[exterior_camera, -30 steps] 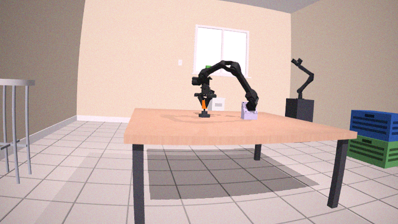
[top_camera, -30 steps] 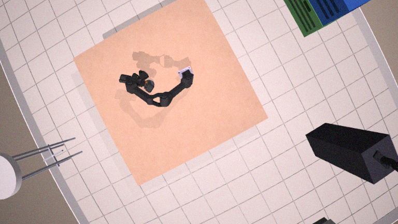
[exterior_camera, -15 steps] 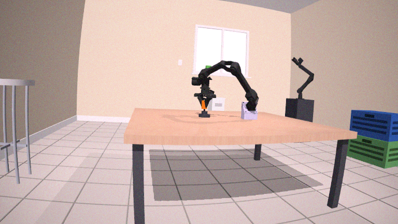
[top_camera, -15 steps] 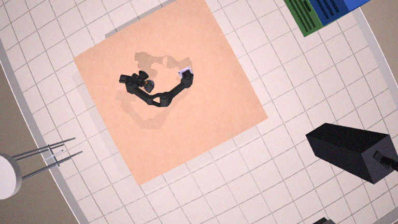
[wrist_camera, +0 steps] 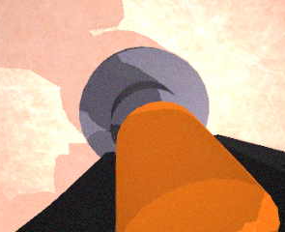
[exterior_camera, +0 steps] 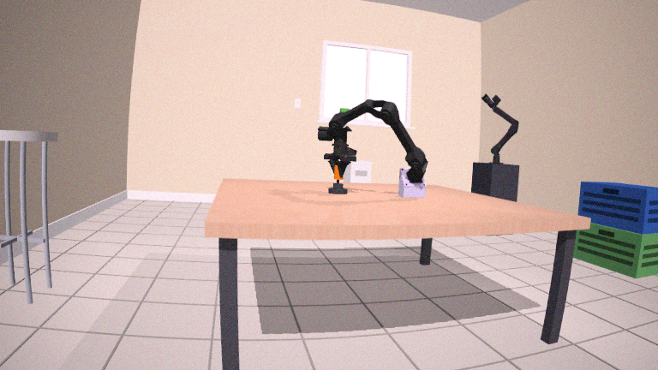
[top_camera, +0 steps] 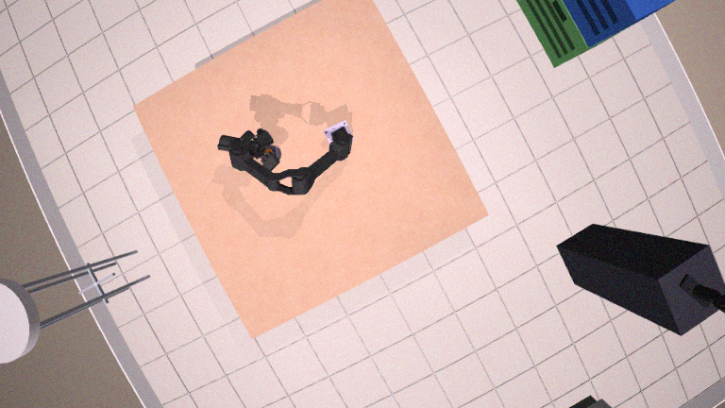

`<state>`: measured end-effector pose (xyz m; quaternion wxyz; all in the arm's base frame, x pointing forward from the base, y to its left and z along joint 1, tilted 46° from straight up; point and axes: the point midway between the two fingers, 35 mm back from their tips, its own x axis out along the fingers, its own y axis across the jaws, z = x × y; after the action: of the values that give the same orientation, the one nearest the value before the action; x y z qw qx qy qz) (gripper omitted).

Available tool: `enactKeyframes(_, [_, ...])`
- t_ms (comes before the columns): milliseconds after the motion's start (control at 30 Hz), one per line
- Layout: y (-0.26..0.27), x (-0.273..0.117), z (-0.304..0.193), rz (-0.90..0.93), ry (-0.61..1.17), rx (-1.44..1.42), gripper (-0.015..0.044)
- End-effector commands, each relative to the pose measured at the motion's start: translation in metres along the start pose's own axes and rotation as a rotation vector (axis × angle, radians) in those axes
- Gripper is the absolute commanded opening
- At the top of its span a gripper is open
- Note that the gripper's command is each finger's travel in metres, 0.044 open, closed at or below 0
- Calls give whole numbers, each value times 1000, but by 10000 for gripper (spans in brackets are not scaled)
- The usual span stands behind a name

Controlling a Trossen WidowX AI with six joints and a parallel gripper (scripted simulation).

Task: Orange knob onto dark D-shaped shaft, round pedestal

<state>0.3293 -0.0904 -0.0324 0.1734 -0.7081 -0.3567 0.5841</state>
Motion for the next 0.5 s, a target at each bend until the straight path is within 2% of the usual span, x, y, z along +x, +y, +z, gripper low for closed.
enactKeyframes(0, [1, 1, 3, 3, 0, 30, 0])
enactKeyframes(467, [2, -2, 0, 3, 0, 30, 0])
